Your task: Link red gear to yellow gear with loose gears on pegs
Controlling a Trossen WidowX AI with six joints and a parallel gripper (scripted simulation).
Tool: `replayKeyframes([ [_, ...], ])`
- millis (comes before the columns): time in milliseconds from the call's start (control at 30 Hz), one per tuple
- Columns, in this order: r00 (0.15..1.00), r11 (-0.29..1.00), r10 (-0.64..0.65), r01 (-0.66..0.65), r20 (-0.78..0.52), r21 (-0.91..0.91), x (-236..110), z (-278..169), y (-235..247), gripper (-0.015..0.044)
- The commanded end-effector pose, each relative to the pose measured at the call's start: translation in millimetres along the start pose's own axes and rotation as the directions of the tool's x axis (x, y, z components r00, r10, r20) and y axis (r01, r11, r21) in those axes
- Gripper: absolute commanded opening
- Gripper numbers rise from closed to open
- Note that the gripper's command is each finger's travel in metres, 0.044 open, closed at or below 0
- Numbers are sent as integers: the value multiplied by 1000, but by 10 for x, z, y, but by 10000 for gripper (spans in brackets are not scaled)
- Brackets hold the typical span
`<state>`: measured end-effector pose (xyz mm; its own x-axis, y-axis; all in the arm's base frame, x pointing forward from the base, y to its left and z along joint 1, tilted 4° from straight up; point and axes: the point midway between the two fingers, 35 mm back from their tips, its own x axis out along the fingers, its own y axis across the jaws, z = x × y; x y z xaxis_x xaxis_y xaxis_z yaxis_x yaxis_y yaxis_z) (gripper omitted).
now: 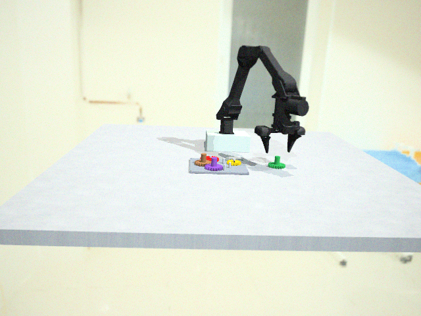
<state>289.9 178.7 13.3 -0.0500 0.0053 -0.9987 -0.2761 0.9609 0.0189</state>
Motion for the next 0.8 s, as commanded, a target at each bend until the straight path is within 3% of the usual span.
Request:
replayKeyframes([
  [0, 1000, 1000, 4, -4, 5, -7, 35, 4, 8, 440],
  [633, 1000, 1000, 4, -4, 5, -7, 284, -4, 6, 440],
  [767, 1000, 1000, 4, -4, 5, -7, 284, -4, 6, 335],
])
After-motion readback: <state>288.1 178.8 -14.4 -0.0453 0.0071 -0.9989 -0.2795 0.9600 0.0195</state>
